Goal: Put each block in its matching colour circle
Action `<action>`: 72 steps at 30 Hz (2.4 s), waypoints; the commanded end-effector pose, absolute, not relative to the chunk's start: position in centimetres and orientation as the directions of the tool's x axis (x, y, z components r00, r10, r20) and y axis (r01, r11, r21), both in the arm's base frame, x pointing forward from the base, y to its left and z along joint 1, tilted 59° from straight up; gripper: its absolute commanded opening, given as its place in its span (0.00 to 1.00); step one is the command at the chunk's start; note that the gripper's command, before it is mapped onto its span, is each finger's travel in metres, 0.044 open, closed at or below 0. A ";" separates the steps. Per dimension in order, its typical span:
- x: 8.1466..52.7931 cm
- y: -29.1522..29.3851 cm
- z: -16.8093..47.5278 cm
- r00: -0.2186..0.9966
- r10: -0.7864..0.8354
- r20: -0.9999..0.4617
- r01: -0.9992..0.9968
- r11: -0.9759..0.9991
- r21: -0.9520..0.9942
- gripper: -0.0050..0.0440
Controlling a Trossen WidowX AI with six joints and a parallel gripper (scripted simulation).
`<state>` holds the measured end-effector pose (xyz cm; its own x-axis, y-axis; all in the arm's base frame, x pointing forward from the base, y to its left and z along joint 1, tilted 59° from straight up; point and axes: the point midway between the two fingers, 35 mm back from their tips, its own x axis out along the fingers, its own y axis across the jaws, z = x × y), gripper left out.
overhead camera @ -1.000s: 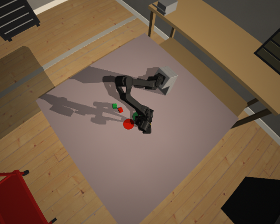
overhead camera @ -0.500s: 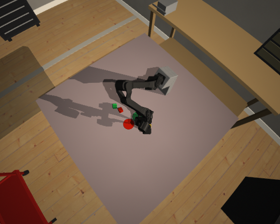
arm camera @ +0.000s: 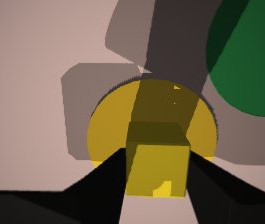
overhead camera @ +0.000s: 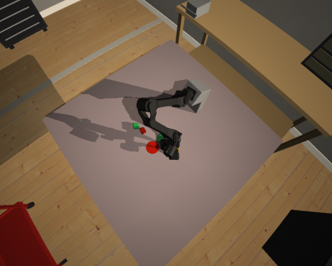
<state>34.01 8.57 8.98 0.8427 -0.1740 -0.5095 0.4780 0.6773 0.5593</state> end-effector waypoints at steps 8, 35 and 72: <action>33.9 8.7 9.4 0.849 -0.169 -0.501 0.470 0.675 0.569 0.32; 28.8 11.1 14.0 0.866 -0.149 -0.478 0.452 0.645 0.617 0.50; 25.1 10.6 14.7 0.848 -0.166 -0.504 0.471 0.673 0.570 0.50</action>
<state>25.09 10.53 14.29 0.8421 -0.1688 -0.5122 0.4762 0.6786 0.5592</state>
